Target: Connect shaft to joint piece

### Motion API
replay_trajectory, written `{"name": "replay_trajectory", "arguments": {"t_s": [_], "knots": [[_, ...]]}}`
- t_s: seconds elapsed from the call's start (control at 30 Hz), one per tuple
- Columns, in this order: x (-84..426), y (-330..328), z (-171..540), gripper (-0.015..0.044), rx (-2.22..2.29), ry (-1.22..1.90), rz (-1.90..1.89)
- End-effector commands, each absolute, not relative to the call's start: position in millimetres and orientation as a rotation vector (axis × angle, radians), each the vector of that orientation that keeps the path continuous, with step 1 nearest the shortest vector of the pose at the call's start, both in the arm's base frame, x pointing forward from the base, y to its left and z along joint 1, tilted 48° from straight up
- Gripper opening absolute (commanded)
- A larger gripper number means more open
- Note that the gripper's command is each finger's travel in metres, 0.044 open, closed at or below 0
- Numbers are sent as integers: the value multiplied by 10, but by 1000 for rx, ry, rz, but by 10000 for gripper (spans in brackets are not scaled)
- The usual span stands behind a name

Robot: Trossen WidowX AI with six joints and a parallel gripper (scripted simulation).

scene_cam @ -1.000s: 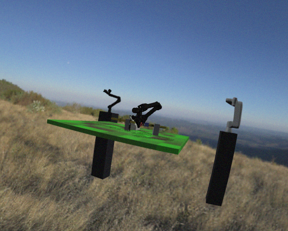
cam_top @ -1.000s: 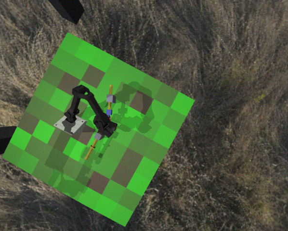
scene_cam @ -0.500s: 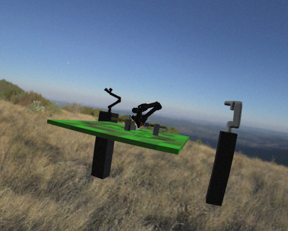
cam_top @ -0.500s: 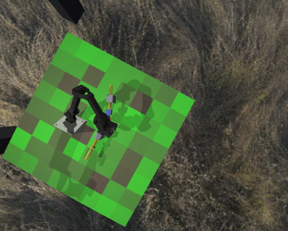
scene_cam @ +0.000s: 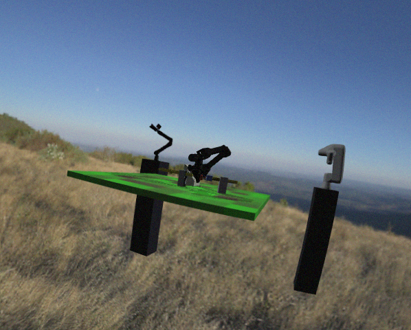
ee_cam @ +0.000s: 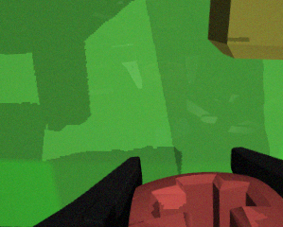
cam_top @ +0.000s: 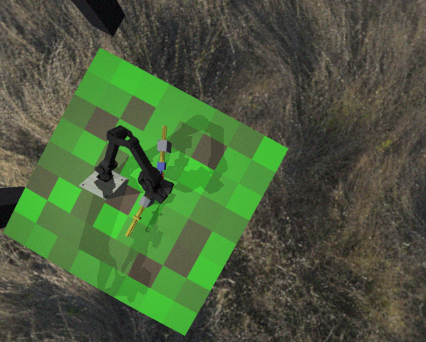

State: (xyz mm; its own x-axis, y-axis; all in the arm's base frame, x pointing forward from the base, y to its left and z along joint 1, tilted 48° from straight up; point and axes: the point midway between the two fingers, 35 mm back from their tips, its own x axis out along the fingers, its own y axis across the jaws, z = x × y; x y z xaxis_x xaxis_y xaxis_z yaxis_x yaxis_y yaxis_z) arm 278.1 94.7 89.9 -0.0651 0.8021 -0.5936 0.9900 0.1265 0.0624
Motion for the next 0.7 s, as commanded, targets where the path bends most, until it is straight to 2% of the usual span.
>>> {"name": "replay_trajectory", "arguments": {"t_s": [0.0, 0.1, 0.17, 0.33, 0.53, 0.67], "knots": [[2780, 954, 899, 182, 1726, 1920, -501], [2780, 954, 899, 182, 1726, 1920, -501], [2781, 947, 899, 147, 1724, 1918, -501], [2781, 947, 899, 147, 1724, 1918, -501], [2781, 947, 899, 0, 1724, 1918, -501], [2781, 947, 899, 0, 1724, 1918, -501]]}}
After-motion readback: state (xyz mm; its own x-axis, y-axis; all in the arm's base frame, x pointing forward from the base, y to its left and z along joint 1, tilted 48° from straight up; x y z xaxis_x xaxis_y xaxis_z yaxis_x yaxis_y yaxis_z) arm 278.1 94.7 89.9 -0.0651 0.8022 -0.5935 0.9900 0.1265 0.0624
